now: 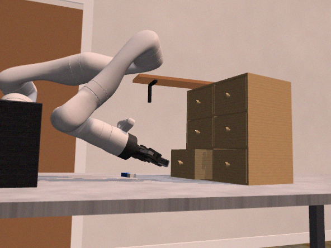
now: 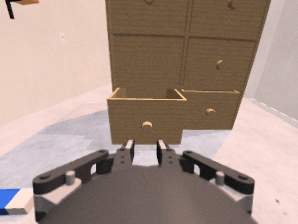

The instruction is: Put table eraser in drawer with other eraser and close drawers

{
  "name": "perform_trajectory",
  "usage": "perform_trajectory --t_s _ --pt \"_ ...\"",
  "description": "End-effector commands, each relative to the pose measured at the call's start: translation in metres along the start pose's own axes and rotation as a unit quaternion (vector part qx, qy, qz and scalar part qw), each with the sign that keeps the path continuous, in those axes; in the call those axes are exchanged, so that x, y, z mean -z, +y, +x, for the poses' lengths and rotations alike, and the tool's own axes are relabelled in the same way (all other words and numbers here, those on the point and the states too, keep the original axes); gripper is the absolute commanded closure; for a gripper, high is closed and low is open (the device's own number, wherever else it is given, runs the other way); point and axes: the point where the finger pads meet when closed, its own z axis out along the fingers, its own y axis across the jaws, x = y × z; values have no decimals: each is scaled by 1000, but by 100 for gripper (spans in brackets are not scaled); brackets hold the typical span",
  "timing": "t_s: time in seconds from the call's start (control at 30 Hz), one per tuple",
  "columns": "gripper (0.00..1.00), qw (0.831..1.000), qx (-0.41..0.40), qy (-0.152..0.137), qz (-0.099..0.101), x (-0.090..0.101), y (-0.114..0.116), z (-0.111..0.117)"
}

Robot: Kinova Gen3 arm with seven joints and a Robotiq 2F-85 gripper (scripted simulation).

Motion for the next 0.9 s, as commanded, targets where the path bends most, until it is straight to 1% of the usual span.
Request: perform_trajectory --t_s 0.0,0.47,0.53,0.7,0.83,0.87 --pt "67 1000 5 6 0 5 0 8" --pt "67 1000 5 6 0 59 -1 51" --pt "67 1000 5 6 0 59 -1 51" --pt "67 1000 5 6 0 71 -1 60" --pt "67 1000 6 7 0 73 0 62" --pt "67 1000 8 6 -3 73 2 62"
